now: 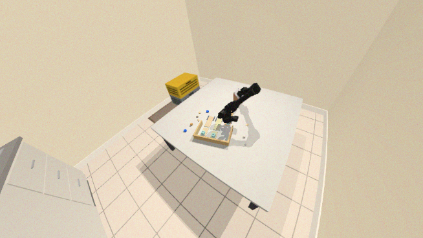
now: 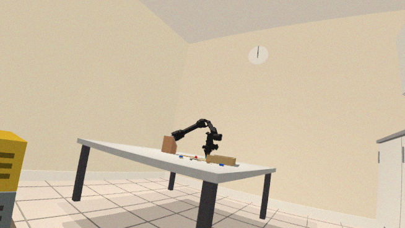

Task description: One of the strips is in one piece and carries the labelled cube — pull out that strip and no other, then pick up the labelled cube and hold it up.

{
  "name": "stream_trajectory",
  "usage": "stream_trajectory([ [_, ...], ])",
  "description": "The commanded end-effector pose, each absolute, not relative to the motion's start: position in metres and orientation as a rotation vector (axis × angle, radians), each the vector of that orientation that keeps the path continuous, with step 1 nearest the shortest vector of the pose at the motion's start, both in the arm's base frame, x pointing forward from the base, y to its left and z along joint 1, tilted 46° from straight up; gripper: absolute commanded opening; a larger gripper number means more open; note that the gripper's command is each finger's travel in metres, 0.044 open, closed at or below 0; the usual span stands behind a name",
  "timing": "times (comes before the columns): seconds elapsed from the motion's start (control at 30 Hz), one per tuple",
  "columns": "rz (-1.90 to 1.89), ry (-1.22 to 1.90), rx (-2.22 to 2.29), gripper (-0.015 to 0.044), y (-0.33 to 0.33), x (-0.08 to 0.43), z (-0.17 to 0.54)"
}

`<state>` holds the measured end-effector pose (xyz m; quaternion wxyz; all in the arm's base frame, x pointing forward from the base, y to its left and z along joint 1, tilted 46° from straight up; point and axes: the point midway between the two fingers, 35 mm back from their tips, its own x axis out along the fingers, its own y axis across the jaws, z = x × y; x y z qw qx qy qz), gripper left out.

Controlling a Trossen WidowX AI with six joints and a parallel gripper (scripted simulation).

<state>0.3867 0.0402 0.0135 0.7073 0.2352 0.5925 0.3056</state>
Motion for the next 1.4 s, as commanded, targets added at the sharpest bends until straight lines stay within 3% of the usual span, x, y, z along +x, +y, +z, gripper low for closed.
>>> stream_trajectory([
  [0.0,0.676,1.317,0.523,0.0,0.03,0.369,0.02],
  [0.67,0.677,1.322,0.53,0.0,0.013,0.303,0.027],
  [1.37,0.675,1.323,0.529,0.0,-0.013,0.298,0.052],
])
